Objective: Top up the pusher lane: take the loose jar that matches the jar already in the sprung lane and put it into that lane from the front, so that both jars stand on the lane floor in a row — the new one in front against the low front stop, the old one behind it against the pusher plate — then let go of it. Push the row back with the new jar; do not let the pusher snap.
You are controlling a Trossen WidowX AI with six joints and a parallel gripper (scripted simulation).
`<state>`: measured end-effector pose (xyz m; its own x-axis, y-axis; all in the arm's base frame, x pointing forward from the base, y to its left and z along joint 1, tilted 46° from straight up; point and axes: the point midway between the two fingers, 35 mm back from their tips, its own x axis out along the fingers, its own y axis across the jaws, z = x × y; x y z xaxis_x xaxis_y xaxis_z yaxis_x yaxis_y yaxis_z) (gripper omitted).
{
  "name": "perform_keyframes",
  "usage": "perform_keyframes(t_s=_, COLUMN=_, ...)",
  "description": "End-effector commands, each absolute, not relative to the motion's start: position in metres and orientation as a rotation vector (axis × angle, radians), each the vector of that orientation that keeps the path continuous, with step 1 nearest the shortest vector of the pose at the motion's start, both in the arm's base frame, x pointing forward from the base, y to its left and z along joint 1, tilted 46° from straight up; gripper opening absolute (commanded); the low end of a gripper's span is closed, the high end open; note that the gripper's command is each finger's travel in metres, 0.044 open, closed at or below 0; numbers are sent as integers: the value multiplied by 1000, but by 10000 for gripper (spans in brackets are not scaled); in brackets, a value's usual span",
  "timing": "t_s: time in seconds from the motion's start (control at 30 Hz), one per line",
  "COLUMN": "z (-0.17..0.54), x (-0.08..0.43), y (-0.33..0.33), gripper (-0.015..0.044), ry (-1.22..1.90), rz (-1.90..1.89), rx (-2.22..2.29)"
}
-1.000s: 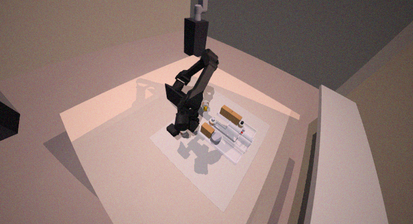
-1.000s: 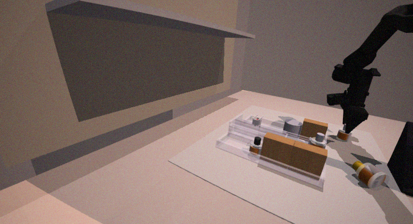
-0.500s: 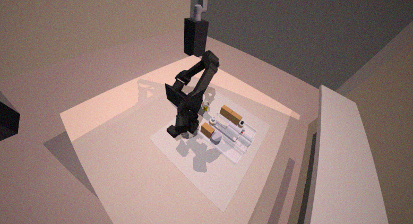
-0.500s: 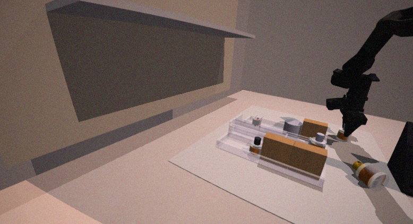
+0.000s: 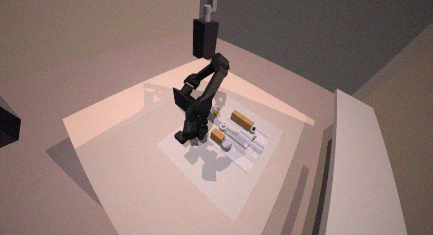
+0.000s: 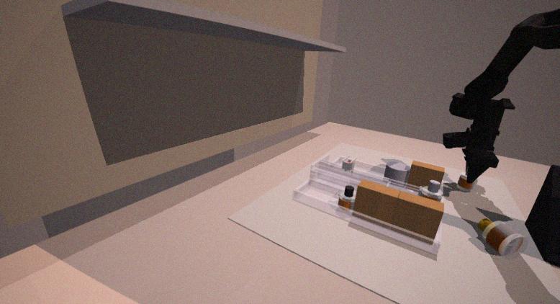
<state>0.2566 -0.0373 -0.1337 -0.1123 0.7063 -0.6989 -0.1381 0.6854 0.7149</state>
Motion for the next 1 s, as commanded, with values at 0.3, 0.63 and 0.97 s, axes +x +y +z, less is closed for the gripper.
perform_keyframes(t_s=0.3, z=-85, x=275, y=-96, gripper=0, ry=1522, rz=756, rx=475)
perform_keyframes(t_s=0.63, z=-68, x=277, y=-109, gripper=0, ry=1523, rz=759, rx=478)
perform_keyframes(t_s=0.97, z=-36, x=291, y=-58, gripper=0, ry=1528, rz=737, rx=474)
